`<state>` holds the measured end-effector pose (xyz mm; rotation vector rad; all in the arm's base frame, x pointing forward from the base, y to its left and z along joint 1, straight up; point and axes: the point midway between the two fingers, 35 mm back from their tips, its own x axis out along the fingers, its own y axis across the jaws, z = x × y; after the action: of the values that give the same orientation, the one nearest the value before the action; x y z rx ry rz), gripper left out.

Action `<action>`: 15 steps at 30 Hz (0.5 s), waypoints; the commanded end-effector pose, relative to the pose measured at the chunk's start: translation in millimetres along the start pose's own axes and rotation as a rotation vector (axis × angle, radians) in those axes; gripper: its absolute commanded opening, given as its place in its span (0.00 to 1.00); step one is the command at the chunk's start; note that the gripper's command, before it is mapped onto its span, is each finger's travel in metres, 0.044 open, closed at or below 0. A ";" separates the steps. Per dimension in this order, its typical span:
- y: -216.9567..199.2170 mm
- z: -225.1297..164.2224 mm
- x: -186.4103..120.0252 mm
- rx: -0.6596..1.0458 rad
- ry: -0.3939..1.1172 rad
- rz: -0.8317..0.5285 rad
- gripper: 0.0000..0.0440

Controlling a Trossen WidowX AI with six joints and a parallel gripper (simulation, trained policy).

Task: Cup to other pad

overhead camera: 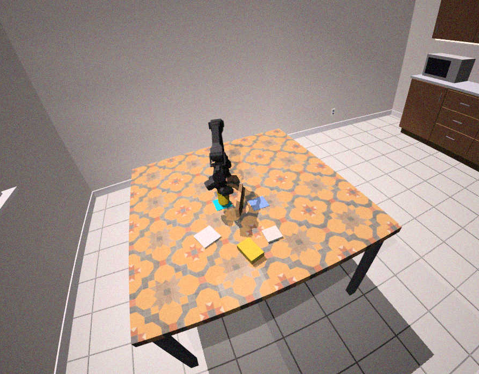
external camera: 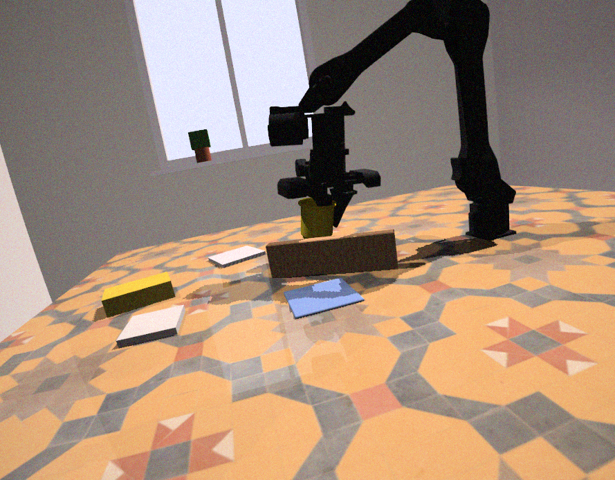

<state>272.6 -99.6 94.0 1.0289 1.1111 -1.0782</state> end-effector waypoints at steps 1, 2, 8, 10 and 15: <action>-6.3 -2.9 5.5 0.009 0.005 -0.004 0.02; -8.5 -3.7 7.2 0.011 0.006 -0.006 0.02; -21.9 -6.5 15.0 0.030 0.008 -0.029 0.08; -26.0 -6.6 16.6 0.037 0.007 -0.037 0.10; -31.9 -4.9 20.4 0.053 0.001 -0.039 0.19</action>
<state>244.6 -101.3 72.2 1.0491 1.1237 -1.1362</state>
